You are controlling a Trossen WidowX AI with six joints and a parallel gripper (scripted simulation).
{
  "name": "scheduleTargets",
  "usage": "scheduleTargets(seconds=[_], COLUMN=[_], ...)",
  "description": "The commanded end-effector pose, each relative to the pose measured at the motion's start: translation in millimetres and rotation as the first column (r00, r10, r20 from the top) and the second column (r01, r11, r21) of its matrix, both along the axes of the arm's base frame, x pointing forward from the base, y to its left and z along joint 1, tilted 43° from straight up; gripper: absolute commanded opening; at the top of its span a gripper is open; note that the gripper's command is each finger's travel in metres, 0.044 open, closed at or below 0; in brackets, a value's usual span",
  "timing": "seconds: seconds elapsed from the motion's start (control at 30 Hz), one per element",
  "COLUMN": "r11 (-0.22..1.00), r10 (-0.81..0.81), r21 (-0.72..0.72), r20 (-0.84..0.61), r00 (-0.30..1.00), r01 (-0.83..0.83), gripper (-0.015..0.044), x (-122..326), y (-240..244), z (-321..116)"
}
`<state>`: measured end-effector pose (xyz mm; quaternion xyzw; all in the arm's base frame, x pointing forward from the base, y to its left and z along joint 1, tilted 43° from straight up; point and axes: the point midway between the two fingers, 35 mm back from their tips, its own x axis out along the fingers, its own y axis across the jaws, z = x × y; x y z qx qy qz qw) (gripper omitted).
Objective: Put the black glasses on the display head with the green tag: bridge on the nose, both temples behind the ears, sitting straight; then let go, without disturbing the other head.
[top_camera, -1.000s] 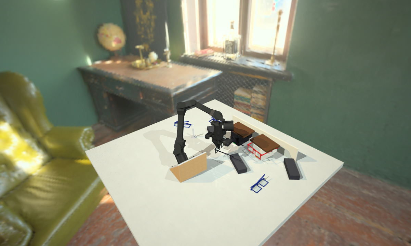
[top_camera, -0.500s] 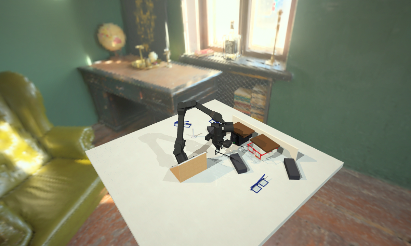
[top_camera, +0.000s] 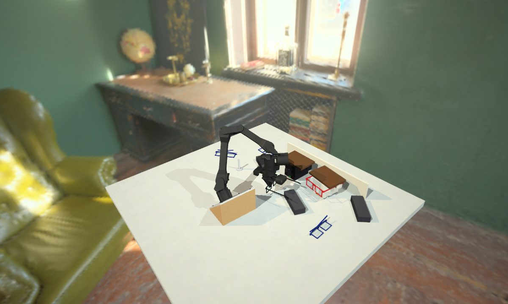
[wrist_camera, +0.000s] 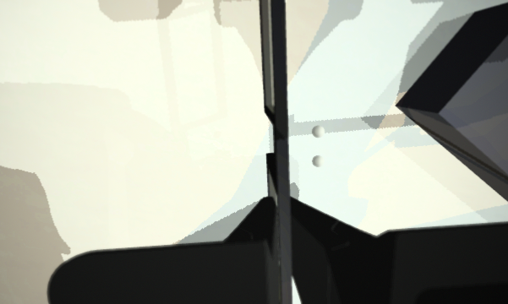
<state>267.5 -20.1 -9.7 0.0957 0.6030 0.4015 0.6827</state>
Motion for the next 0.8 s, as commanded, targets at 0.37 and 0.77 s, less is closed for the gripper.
scheduleTargets(seconds=[0.37,0.77], r11=[1.0,1.0], r10=[0.0,0.001], r21=[0.009,0.011], r20=[-0.013,-0.013], r00=[1.0,1.0], r01=[0.0,-0.001], gripper=[0.0,0.0], x=[-4,-7], y=[11,19], z=[-11,-18])
